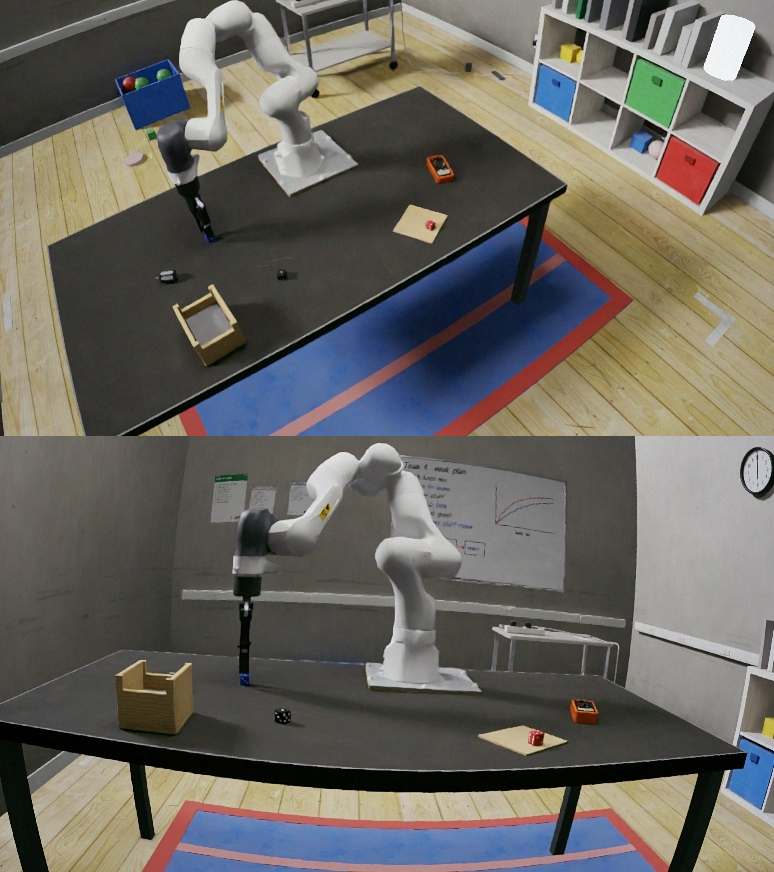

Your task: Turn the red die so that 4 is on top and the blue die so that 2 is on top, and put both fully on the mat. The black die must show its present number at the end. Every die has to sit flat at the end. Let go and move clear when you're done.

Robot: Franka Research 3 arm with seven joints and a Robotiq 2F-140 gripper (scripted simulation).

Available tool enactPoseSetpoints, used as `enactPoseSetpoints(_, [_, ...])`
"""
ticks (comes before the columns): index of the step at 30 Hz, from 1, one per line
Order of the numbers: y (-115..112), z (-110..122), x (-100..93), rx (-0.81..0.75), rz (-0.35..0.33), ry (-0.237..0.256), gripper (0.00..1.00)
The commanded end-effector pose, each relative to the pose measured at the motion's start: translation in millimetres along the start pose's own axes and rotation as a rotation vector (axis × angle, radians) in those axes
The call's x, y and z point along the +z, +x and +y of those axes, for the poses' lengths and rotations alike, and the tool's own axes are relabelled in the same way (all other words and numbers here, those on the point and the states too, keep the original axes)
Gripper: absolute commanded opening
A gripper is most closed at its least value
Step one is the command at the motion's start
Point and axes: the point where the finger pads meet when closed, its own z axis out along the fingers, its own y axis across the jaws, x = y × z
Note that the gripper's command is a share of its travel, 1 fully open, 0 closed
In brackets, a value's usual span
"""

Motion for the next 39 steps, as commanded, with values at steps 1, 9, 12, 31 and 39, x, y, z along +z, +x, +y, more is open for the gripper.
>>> enactPoseSetpoints(1, [0.4,0.3,0.4,0.004,0.0,0.0,0.32])
enactPoseSetpoints(9, [0.4,0.3,0.7,0.004,0.0,0.0,0.32])
enactPoseSetpoints(12, [0.4,0.3,2.1,0.004,0.0,0.0,0.32])
enactPoseSetpoints(31, [0.4,0.3,25.9,0.004,0.0,0.0,0.32])
enactPoseSetpoints(39, [0.4,0.3,29.6,0.004,0.0,0.0,0.32])
